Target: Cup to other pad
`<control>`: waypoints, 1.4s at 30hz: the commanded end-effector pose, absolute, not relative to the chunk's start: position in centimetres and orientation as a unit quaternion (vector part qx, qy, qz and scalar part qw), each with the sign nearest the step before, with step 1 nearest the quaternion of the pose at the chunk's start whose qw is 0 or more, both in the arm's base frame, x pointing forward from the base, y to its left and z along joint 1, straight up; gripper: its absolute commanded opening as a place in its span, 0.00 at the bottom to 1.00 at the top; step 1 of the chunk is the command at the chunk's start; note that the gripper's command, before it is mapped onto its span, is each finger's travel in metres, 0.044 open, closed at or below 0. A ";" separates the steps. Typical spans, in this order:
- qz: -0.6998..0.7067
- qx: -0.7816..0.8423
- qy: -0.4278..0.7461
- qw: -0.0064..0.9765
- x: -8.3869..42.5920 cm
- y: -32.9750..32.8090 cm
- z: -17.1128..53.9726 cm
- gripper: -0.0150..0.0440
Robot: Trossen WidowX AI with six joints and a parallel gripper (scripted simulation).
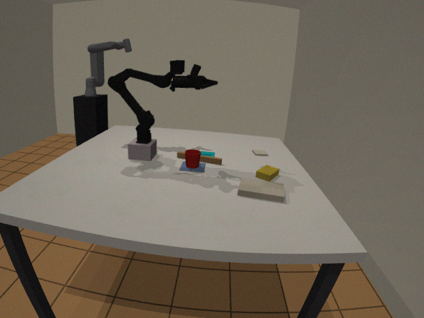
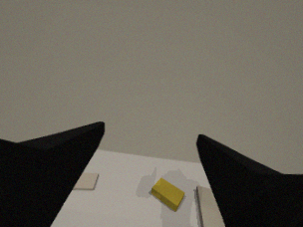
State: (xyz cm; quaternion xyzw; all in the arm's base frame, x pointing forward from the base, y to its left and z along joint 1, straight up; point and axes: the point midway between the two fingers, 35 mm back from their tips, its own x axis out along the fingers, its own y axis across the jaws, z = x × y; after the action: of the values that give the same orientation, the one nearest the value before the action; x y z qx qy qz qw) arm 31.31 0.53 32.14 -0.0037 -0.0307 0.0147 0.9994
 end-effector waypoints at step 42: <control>0.353 -0.363 0.604 0.616 24.1 -6.0 4.4 0.50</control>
State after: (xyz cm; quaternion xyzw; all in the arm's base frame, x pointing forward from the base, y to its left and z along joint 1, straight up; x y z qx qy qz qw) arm 24.20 -5.95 5.01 -0.3618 0.6027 0.3509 0.6186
